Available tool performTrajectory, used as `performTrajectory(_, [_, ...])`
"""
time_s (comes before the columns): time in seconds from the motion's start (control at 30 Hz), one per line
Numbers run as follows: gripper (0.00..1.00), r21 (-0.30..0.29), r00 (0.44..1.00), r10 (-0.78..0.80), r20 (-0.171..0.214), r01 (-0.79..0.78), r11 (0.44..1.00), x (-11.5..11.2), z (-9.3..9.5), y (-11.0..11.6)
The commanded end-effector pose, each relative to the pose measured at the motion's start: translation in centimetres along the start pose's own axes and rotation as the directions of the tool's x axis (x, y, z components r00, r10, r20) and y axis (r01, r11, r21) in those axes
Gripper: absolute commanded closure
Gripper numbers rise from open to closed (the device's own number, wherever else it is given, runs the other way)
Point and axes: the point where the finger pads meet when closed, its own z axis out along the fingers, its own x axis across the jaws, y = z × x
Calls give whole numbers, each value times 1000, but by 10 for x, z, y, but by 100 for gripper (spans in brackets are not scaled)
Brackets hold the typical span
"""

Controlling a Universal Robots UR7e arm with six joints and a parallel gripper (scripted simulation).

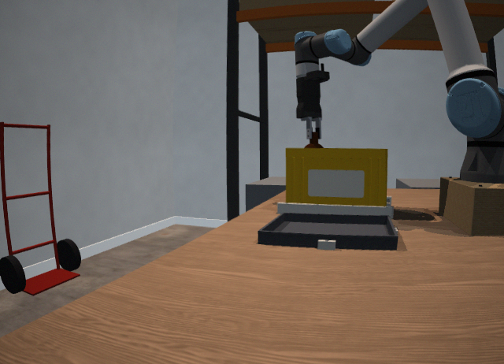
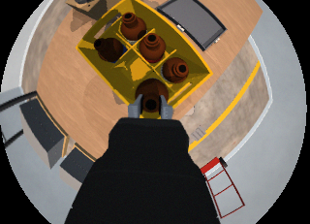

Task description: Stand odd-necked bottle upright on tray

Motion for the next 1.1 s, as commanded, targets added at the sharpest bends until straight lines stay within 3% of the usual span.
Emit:
performTrajectory(0.0, [100, -2, 1000, 0, -1, 0, 1000, 0, -6, 0])
performTrajectory(1.07, [100, -2, 1000, 0, -1, 0, 1000, 0, -19, 0])
